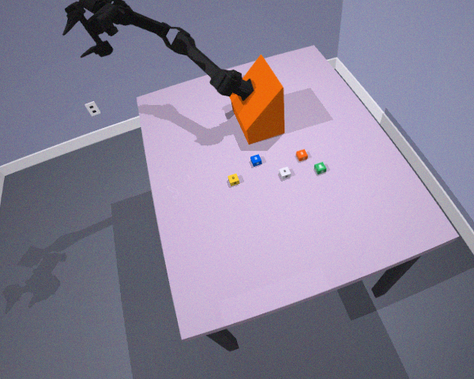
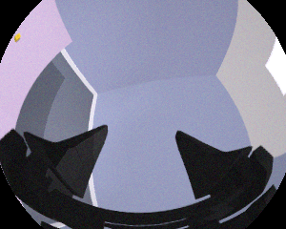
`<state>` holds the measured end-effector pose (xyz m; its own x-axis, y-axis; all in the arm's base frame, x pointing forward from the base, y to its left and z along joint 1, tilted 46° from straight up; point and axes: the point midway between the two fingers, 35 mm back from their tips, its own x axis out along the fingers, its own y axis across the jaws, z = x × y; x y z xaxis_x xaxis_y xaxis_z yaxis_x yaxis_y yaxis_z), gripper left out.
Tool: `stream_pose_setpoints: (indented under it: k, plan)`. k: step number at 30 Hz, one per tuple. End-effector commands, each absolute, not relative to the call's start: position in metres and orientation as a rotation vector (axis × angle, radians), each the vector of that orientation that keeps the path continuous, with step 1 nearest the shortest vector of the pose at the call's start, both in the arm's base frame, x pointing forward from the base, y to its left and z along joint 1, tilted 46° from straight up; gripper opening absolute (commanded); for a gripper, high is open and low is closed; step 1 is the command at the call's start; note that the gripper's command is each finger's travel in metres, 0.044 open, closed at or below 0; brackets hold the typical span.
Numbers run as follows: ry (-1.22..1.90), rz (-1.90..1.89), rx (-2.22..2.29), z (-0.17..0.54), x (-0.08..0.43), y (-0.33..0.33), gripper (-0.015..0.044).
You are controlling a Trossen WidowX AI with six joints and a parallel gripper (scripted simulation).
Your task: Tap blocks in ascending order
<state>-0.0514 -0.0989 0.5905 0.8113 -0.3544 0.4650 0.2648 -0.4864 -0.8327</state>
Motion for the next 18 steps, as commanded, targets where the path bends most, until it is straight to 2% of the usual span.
stream_pose_setpoints:
  k: [1, 11, 18]
  plan:
    - [0.068, -0.731, -1.941, 0.59, -0.049, -0.098, 0.04]
    - [0.209, -0.398, -1.716, 0.552, 0.091, -0.066, 0.04]
    - [0.445, -0.211, -1.47, 0.483, 0.2, -0.045, 0.04]
